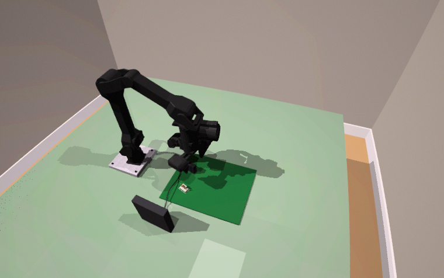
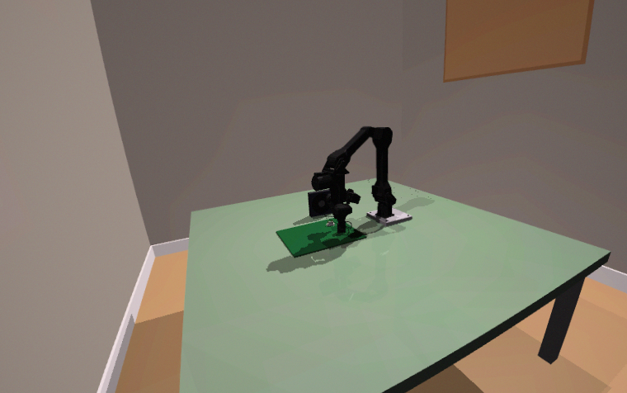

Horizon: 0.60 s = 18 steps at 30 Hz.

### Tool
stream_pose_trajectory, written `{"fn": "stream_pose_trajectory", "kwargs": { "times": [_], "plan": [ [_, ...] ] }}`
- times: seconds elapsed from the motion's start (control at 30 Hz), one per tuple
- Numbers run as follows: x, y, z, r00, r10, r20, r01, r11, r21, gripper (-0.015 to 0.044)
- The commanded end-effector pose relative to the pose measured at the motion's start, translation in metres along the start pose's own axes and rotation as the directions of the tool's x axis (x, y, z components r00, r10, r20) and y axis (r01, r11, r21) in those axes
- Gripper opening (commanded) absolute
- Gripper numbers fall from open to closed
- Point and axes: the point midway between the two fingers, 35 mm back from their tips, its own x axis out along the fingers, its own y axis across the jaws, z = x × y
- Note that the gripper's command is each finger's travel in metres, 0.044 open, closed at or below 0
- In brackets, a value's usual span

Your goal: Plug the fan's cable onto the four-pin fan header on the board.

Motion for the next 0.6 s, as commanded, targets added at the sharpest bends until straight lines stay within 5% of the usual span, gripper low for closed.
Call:
{"fn": "stream_pose_trajectory", "kwargs": {
  "times": [0.0, 0.57],
  "plan": [
    [0.008, 0.000, 0.002, 1.000, 0.000, 0.011, 0.000, 1.000, -0.004, 0.0440],
    [0.033, 0.001, 0.004, 1.000, 0.000, 0.011, 0.000, 1.000, -0.004, 0.0440]
  ]
}}
